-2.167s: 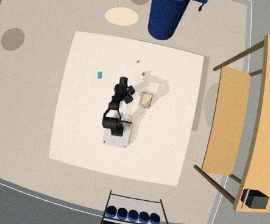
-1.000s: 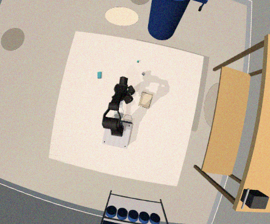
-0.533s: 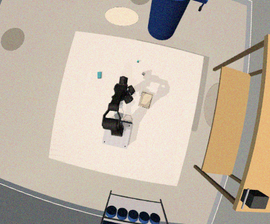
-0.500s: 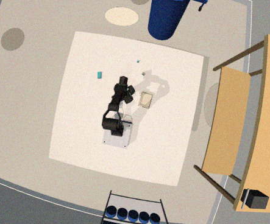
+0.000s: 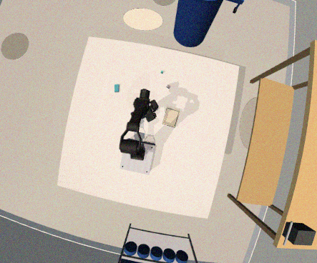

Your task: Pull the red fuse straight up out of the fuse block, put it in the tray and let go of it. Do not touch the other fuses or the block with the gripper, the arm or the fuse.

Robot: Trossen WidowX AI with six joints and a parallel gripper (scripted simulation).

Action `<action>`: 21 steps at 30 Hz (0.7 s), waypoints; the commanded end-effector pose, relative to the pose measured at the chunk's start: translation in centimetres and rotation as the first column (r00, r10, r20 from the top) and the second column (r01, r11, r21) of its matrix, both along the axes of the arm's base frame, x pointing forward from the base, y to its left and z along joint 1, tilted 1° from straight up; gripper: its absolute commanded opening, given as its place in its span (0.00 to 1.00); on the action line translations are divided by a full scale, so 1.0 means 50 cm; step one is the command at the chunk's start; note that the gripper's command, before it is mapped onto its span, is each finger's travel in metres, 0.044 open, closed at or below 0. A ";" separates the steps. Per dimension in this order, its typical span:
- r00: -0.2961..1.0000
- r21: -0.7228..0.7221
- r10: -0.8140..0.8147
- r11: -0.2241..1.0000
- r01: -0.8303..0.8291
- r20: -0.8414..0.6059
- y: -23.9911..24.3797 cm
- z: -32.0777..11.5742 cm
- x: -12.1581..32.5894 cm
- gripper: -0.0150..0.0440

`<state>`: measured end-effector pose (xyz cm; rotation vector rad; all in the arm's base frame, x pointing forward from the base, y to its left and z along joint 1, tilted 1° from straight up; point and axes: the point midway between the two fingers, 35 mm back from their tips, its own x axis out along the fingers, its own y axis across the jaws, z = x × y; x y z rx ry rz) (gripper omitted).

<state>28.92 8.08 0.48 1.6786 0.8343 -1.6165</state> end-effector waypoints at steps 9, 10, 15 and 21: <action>1.000 -0.001 -0.004 1.000 0.004 0.003 0.000 0.015 0.001 0.25; 1.000 -0.001 -0.004 1.000 0.004 0.003 0.000 0.016 0.001 0.25; 1.000 -0.002 -0.004 1.000 0.004 0.003 0.000 0.020 0.000 0.25; 1.000 -0.002 -0.004 1.000 0.004 0.003 -0.001 0.026 0.000 0.25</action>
